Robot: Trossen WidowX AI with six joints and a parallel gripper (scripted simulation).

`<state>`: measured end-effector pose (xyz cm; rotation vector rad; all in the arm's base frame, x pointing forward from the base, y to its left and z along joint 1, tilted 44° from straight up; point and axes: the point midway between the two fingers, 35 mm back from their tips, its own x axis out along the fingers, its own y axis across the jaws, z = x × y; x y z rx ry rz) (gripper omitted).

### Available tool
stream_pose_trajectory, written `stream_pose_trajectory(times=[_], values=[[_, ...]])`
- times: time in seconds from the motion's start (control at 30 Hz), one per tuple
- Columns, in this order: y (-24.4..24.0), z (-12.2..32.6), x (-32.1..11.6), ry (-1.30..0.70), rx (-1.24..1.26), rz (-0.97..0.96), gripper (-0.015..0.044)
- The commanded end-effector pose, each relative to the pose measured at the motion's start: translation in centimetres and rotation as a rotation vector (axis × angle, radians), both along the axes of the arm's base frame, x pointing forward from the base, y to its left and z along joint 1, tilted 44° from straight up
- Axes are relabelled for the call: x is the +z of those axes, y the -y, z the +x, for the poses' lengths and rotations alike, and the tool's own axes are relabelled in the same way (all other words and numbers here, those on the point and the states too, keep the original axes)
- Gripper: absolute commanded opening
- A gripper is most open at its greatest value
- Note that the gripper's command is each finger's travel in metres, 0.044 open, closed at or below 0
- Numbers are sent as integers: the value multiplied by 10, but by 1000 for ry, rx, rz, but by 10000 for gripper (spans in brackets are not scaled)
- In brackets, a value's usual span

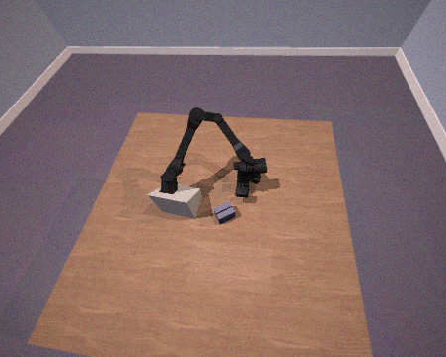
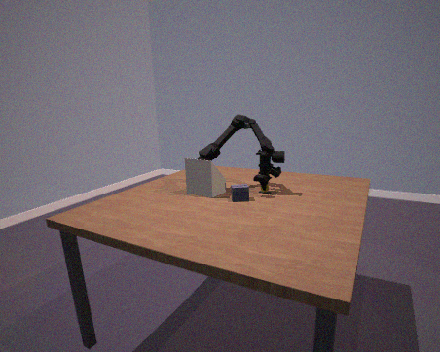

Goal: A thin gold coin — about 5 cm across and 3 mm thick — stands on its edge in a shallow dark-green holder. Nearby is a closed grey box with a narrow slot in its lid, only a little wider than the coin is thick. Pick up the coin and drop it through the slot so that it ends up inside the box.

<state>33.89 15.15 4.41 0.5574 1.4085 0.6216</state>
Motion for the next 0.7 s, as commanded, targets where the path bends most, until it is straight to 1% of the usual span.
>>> stream_pose_trajectory(times=[0.0, 0.67], values=[[8, 3, 8, 12, -3, -3, 0], [43, 1, 45, 12, -3, -6, 0]])
